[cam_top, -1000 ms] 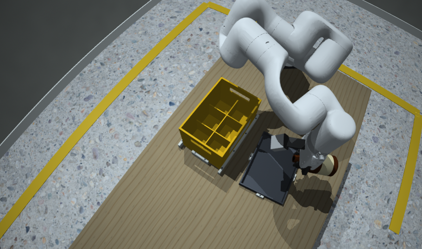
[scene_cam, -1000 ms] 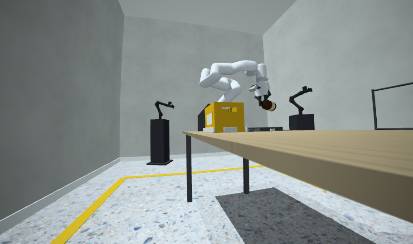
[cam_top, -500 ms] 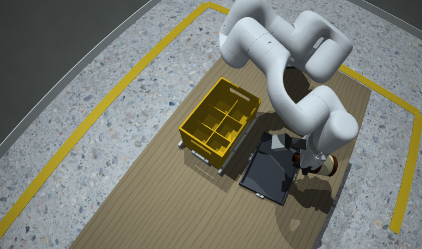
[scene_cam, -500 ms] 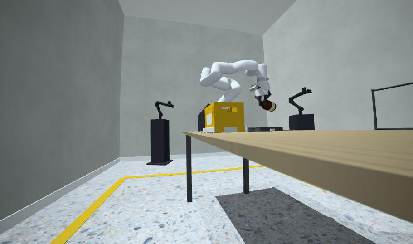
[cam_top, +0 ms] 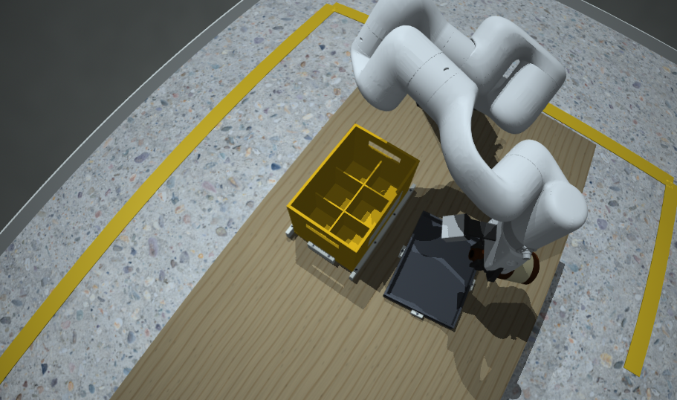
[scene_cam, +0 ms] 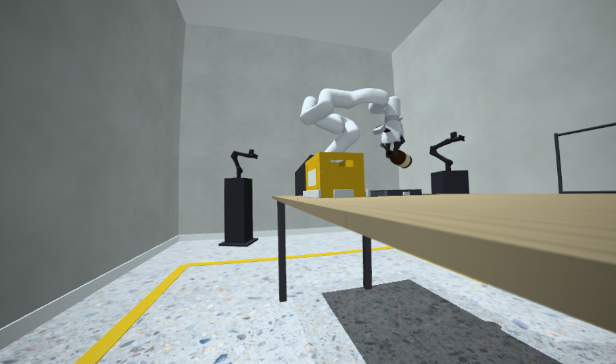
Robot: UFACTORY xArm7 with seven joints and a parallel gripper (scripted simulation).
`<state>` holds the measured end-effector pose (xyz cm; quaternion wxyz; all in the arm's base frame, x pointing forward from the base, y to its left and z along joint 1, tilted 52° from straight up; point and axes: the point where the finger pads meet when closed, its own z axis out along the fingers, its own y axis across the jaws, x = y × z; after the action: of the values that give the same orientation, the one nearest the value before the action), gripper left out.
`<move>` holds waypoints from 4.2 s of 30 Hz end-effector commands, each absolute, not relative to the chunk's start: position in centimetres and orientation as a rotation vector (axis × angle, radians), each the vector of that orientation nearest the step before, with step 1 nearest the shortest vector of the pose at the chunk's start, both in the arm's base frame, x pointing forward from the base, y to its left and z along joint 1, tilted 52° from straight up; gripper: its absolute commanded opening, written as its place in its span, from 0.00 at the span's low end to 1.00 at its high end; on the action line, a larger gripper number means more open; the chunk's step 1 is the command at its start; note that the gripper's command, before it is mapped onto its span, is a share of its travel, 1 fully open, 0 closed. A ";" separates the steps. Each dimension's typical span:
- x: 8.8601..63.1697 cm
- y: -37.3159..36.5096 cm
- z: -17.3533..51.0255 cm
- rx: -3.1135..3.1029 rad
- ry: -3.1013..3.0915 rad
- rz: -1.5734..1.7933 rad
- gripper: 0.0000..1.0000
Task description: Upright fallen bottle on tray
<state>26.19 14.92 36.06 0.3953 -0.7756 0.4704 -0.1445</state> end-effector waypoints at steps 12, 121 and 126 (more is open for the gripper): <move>26.1 14.9 36.2 -1.963 1.230 -0.431 0.00; 26.0 14.9 36.4 -1.947 1.420 -0.756 0.00; 25.9 15.0 36.4 -1.943 1.434 -0.783 0.00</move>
<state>25.97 14.97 36.22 0.3017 -0.7350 0.5355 -0.2863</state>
